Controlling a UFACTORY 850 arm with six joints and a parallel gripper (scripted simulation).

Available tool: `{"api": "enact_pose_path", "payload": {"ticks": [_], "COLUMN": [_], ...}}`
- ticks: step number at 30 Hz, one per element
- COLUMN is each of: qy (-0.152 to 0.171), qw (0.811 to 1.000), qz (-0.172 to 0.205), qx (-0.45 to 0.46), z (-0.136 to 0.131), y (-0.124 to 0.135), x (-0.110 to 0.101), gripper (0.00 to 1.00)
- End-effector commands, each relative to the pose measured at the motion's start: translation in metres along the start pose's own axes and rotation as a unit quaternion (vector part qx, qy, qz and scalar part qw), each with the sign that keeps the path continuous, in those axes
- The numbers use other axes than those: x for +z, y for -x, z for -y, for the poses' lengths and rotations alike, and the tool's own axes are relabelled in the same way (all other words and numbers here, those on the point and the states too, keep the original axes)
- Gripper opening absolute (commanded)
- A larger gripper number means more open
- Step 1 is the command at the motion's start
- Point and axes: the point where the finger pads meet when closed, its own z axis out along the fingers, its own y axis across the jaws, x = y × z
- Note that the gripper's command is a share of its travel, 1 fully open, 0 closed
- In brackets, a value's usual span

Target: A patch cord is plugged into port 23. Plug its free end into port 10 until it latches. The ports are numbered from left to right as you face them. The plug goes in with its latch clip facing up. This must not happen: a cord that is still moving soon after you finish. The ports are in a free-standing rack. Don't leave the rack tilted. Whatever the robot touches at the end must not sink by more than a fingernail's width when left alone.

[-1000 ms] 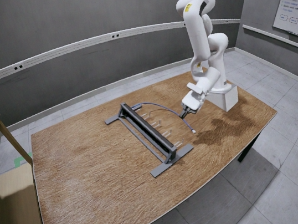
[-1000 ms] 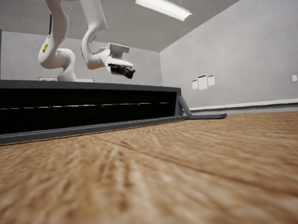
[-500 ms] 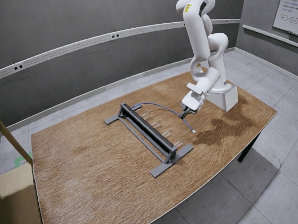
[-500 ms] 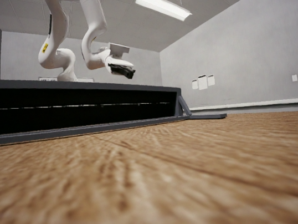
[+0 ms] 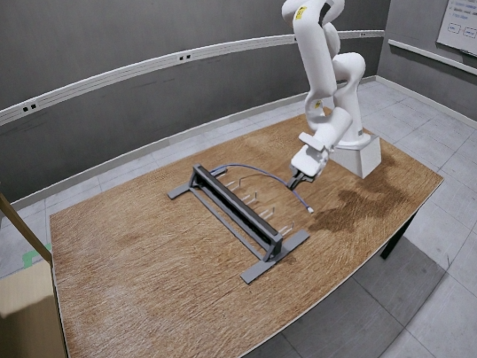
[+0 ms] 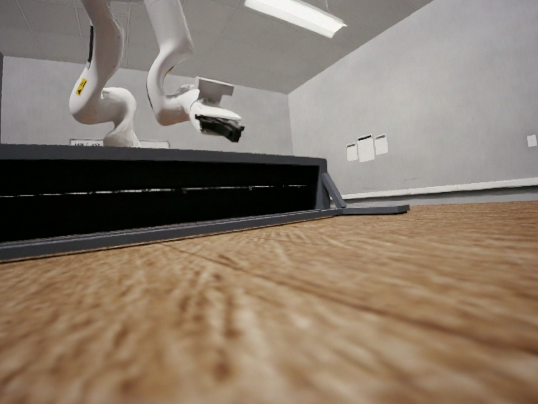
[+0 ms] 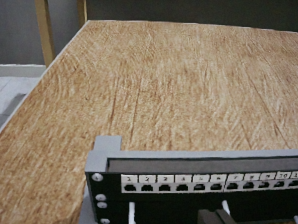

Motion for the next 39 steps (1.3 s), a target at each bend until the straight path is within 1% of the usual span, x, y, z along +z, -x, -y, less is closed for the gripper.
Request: {"api": "enact_pose_path", "payload": {"ticks": [1, 17, 24, 39], "qy": [0.0, 0.0, 0.0, 0.0], "qw": [1.0, 1.0, 1.0, 1.0], "qz": [-0.001, -0.001, -0.001, -0.001], "qx": [0.0, 0.0, 0.0, 0.0], "z": [0.0, 0.0, 0.0, 0.0], "y": [-0.001, -0.001, -0.001, -0.001], "x": [0.0, 0.0, -0.004, -0.04], "gripper": [0.0, 0.0, 0.0, 0.0]}}
